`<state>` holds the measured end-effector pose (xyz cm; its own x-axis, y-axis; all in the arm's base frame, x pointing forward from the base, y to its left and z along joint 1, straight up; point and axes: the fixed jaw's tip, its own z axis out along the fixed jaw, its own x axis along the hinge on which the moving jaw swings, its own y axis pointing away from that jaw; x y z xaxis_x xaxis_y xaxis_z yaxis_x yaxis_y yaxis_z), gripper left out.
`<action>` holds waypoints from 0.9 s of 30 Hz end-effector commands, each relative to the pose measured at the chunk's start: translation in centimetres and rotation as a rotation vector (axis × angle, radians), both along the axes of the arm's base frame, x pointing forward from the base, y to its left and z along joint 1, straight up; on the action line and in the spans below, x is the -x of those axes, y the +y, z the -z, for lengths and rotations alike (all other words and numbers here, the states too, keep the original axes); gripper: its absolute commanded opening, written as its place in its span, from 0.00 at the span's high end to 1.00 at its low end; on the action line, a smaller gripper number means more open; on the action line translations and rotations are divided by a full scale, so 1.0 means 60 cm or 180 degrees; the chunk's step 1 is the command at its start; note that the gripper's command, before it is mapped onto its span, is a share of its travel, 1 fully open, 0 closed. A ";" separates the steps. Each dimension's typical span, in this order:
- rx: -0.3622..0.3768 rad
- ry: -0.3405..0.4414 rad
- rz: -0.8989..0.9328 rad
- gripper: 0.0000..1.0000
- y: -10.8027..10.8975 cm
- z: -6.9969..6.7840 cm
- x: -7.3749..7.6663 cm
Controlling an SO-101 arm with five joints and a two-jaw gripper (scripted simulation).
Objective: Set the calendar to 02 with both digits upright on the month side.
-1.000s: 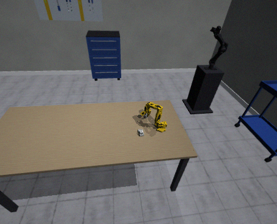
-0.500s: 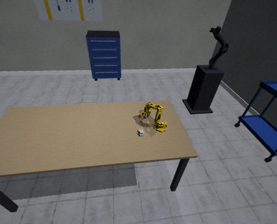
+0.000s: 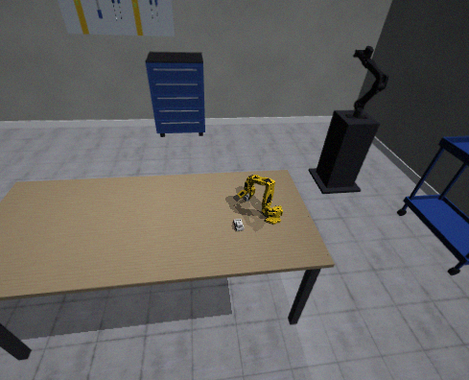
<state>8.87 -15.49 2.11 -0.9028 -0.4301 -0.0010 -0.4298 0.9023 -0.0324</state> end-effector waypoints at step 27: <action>0.0058 -0.0039 0.0052 0.88 -0.006 -0.002 0.001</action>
